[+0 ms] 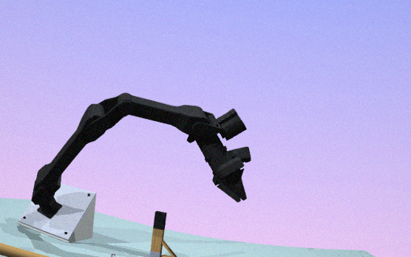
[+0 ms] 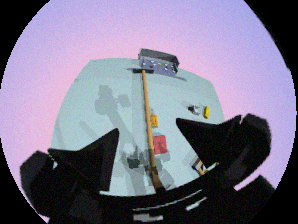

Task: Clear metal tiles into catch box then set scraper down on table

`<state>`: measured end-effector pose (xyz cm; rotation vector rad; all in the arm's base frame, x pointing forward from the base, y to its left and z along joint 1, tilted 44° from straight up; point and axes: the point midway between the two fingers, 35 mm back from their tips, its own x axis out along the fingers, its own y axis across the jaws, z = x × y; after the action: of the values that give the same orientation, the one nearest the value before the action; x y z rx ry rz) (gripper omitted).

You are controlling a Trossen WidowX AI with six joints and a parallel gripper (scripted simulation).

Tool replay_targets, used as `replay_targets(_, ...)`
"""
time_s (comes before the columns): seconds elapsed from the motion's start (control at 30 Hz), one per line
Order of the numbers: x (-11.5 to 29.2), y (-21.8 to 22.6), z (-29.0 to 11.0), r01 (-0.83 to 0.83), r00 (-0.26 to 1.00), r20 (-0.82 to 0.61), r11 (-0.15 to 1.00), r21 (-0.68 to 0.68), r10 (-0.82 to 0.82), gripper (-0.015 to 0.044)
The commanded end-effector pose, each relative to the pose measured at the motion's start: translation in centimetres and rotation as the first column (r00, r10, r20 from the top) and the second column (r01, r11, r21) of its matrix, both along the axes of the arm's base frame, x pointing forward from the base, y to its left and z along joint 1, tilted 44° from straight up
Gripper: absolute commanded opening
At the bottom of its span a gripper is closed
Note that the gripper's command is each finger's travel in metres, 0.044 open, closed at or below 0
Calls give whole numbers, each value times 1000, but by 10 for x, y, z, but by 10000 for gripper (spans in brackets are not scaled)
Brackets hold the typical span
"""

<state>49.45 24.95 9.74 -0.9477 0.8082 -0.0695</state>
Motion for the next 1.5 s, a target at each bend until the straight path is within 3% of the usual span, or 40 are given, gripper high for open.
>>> replay_targets(0.0, 10, -11, -10, 33, 999, -33, 999, 12, -33, 440)
replay_targets(0.63, 37, -63, -58, 162, 971, -179, 987, 17, -157, 440)
replay_targets(1.47, -8, -49, -24, 143, 981, -138, 989, 32, -138, 440)
